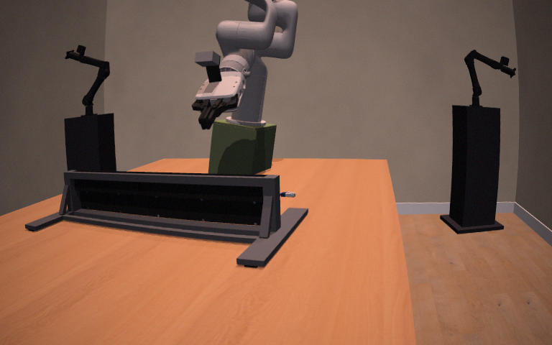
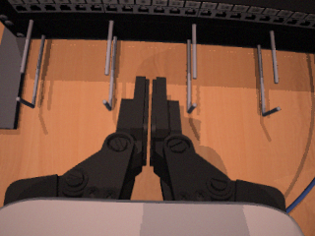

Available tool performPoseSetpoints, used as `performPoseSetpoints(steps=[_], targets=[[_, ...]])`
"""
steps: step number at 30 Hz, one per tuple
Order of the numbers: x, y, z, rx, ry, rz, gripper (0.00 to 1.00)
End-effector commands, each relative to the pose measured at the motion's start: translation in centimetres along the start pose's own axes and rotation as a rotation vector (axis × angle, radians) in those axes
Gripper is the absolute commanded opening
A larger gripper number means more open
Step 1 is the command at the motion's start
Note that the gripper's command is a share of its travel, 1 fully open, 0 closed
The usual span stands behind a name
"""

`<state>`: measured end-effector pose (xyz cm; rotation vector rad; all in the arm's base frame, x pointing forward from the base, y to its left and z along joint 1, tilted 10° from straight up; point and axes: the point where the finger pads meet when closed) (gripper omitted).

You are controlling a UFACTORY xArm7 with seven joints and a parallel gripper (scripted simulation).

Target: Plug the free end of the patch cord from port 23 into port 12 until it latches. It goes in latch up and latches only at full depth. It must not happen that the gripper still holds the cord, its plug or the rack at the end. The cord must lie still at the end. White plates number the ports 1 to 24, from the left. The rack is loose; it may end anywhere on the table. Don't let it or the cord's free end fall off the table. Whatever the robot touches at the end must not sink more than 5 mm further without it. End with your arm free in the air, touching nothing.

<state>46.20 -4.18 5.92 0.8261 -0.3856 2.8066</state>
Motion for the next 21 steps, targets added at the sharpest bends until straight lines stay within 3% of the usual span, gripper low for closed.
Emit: performPoseSetpoints(steps=[1, 13, 21], targets=[[2.4, 0.0, 0.4, 0.0, 0.004, -0.001, 0.0], [2.5, 0.3, 0.4, 0.0, 0.004, -0.001, 0.0], [2.5, 2.9, 0.5, 0.0, 0.004, -0.001, 0.0]])
Point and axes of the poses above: the point where the finger pads meet when closed, its own x axis back along the fingers, its own y axis across the jaws, z = x × y, and after that the axes turned 2 degrees about -x, right-handed
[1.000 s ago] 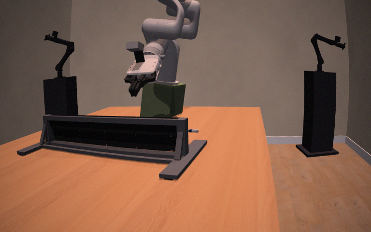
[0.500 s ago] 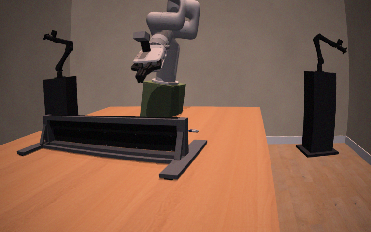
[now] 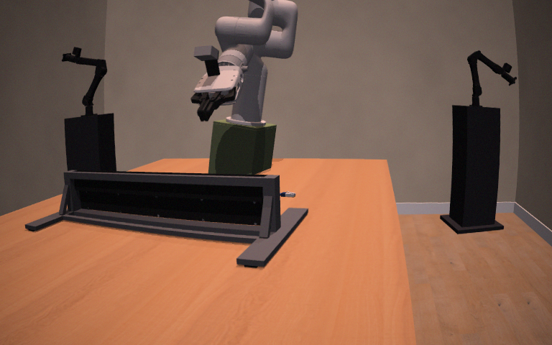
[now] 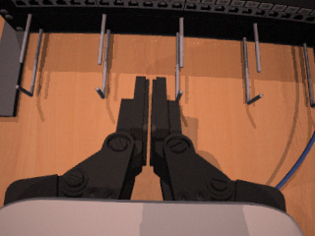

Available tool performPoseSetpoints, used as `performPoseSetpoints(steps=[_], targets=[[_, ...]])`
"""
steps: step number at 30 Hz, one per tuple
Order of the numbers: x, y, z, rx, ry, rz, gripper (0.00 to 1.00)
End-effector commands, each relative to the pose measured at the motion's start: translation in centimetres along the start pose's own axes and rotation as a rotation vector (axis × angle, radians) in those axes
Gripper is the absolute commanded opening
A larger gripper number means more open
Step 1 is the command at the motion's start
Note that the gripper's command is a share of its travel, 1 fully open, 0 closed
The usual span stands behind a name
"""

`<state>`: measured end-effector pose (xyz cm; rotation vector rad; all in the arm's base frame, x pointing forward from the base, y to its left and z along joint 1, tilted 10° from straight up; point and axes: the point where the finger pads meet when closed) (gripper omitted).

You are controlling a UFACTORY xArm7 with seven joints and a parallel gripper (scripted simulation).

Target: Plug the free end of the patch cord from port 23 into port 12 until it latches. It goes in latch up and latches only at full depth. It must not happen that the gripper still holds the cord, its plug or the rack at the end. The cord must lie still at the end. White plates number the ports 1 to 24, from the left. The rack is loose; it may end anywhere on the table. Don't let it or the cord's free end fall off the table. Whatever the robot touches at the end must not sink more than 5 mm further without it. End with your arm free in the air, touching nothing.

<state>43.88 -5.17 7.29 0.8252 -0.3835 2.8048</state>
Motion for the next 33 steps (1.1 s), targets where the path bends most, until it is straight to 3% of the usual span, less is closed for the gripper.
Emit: performPoseSetpoints(steps=[1, 17, 33], targets=[[0.0, 2.1, 0.2, -0.001, 0.003, 0.002, 0.0], [0.0, 8.1, 0.4, -0.001, 0.003, 0.002, 0.0], [-1.0, 8.7, 0.5, -0.001, 0.003, 0.002, 0.0]])
Point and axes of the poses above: the point where the finger pads meet when closed, its own x axis back along the fingers, its own y axis across the jaws, z = x × y, and after that the axes turned 2 degrees about -x, right-handed
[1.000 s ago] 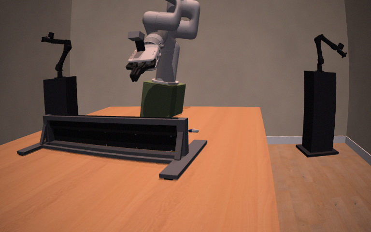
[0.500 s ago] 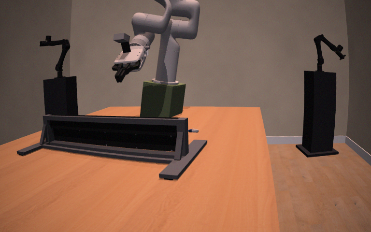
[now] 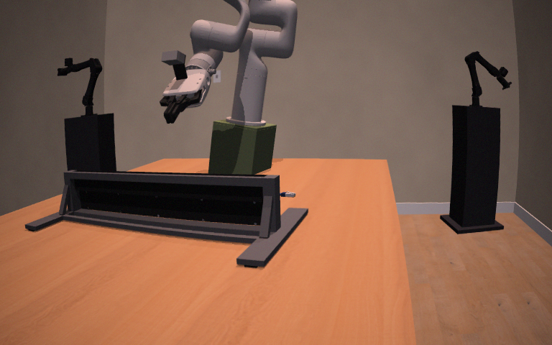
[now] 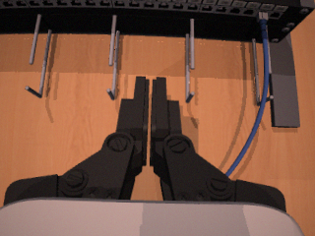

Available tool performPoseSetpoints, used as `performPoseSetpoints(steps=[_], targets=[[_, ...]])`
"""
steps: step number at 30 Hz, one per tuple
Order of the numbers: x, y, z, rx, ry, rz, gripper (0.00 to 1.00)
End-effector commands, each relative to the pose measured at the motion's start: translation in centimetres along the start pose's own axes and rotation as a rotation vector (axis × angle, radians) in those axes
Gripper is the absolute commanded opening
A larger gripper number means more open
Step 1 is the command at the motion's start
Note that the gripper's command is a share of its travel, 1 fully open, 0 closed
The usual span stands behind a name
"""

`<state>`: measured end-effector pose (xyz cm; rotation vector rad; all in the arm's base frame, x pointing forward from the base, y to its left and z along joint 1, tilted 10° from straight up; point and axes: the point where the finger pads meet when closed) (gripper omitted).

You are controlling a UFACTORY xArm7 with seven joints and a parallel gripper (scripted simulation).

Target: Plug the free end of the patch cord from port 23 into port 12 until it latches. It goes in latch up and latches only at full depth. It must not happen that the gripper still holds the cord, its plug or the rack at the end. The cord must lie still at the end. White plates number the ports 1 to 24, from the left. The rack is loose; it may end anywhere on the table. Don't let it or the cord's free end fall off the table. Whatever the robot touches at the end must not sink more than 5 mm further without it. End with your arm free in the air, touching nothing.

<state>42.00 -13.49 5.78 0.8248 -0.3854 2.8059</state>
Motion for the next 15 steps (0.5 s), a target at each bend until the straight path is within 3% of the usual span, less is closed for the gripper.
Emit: performPoseSetpoints(steps=[1, 4, 6, 15], targets=[[-1.2, 0.0, 0.2, 0.0, 0.003, 0.0, 0.0], [-2.9, 0.0, 0.2, 0.0, 0.003, 0.0, 0.0], [-2.9, 0.0, 0.2, 0.0, 0.003, 0.0, 0.0], [-9.3, 0.0, 0.2, 0.0, 0.003, 0.0, 0.0]])
Point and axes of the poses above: the point where the finger pads meet when closed, its own x axis back along the fingers, its own y axis across the jaws, z = x × y, and after that the axes turned 2 degrees about -x, right-handed
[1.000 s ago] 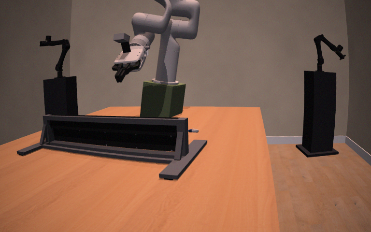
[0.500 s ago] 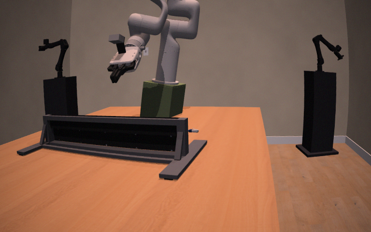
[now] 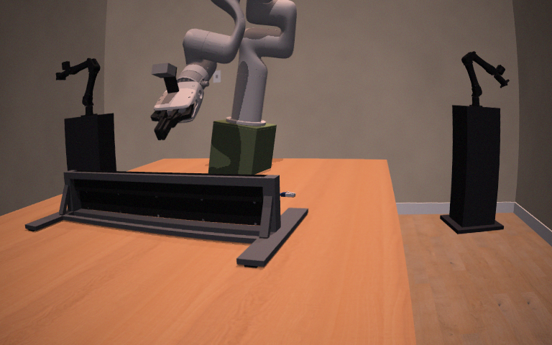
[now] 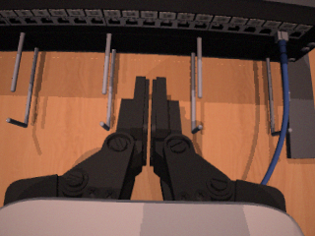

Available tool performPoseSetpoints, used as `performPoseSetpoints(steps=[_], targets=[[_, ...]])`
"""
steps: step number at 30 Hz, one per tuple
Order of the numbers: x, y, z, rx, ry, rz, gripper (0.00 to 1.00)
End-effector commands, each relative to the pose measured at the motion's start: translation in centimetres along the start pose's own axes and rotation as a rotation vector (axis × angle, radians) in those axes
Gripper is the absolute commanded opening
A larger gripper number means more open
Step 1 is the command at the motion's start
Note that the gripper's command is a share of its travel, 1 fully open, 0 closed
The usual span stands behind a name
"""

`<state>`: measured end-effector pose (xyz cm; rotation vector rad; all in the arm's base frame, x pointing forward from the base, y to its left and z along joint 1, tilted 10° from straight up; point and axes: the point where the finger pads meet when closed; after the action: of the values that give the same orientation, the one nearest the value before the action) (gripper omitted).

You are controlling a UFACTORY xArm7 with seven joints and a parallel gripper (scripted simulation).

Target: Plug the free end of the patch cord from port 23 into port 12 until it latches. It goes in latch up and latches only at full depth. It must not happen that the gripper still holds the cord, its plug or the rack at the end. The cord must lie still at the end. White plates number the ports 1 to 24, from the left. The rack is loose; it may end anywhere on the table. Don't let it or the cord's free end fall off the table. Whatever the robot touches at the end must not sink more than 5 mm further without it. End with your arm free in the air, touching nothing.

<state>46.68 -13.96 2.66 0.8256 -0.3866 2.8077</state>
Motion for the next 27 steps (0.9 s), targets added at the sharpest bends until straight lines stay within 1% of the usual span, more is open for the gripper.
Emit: performPoseSetpoints(steps=[1, 6, 8, 11, 27], targets=[[-4.2, 0.2, 0.2, 0.0, 0.003, -0.002, 0.0], [-7.1, 0.2, 0.2, 0.0, 0.003, -0.002, 0.0], [-7.1, 0.2, 0.2, 0.0, 0.003, -0.002, 0.0], [-8.0, 0.2, 0.2, 0.0, 0.003, -0.002, 0.0], [-8.2, 0.2, 0.2, 0.0, 0.003, -0.002, 0.0]])
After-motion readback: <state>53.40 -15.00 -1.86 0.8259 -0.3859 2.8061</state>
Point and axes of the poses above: the point where the finger pads meet when closed, its own x axis back along the fingers, its own y axis across the jaws, z = x × y, and after that the axes turned 2 degrees about -x, right-handed
